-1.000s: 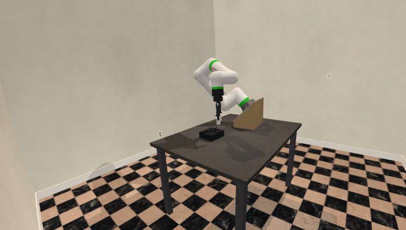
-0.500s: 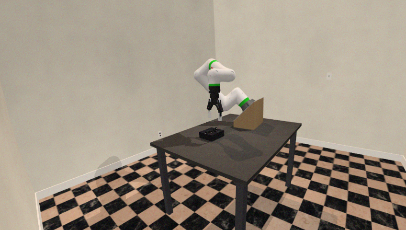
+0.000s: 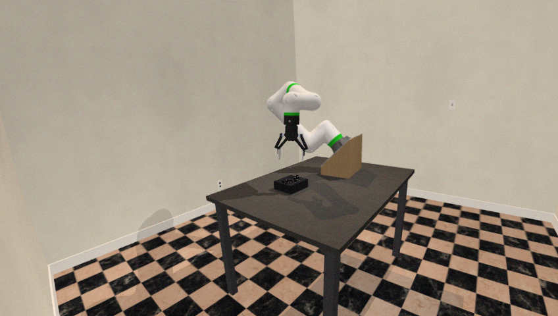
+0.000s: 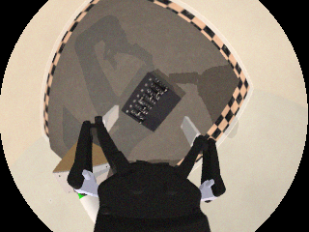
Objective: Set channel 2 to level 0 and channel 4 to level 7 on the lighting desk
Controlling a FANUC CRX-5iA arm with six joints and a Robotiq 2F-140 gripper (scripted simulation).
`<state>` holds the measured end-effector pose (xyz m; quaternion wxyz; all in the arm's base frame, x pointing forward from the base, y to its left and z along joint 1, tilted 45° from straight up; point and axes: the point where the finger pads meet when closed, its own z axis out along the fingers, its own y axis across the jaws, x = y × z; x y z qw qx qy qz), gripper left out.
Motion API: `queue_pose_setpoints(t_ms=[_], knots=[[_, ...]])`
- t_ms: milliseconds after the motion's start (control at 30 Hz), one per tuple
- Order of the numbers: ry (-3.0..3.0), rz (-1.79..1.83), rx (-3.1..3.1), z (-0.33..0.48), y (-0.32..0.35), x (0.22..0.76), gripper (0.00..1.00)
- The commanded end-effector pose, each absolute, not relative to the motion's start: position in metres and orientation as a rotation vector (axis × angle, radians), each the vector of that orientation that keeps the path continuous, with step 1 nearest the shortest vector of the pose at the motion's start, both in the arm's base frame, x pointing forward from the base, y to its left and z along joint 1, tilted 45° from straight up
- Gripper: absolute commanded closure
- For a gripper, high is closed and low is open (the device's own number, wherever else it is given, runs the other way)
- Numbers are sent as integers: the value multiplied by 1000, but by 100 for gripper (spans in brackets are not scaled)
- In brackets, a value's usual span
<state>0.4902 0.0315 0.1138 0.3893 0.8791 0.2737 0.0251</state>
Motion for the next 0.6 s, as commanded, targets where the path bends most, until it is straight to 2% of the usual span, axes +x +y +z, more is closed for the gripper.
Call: queue_pose_setpoints(t_ms=[0,567], knots=[[998,-93,2135,119,30,489,0],[1787,-532,1638,121,29,489,0]])
